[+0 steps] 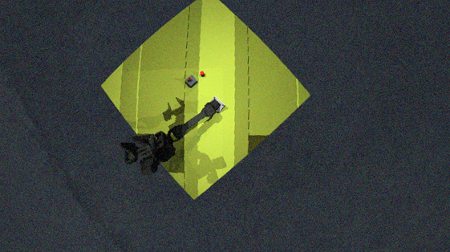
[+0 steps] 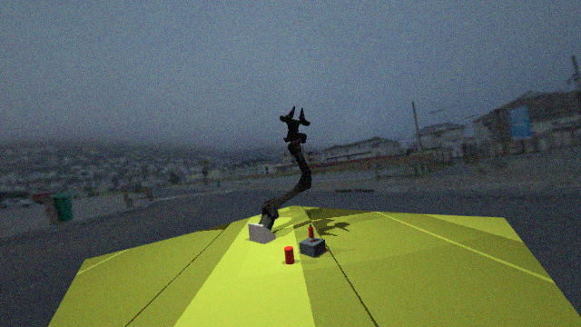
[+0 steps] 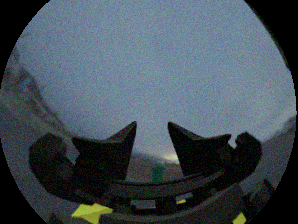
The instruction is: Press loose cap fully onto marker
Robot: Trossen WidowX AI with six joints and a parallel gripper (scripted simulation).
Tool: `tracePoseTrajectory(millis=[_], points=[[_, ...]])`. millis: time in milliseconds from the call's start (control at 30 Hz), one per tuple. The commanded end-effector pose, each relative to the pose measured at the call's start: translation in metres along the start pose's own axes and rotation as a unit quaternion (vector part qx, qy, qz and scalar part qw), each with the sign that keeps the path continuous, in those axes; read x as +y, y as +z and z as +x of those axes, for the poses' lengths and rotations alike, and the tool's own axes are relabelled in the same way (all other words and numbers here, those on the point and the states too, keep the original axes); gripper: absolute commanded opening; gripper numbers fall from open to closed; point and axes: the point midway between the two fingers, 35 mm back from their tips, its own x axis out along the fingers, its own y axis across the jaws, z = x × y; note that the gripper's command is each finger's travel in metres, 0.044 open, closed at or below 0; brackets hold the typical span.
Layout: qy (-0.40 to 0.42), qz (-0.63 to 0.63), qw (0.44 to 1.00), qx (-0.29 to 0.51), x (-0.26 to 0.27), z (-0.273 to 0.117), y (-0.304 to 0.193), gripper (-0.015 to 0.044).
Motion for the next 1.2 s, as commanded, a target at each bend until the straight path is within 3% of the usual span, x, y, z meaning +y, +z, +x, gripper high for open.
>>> tracePoseTrajectory(millis=[0,267,600,900,1167], points=[[-0.046,0.015,0.998,0.031,-0.064,0.022,-0.018,0.0248],[-0.123,0.014,0.985,0.118,-0.159,0.05,-0.079,0.0248],[-0.175,0.031,0.942,0.283,-0.24,0.063,-0.203,0.0248],[-0.21,0.05,0.862,0.459,-0.282,0.029,-0.33,0.0248],[-0.179,0.018,0.757,0.628,-0.293,-0.026,-0.441,0.0248]])
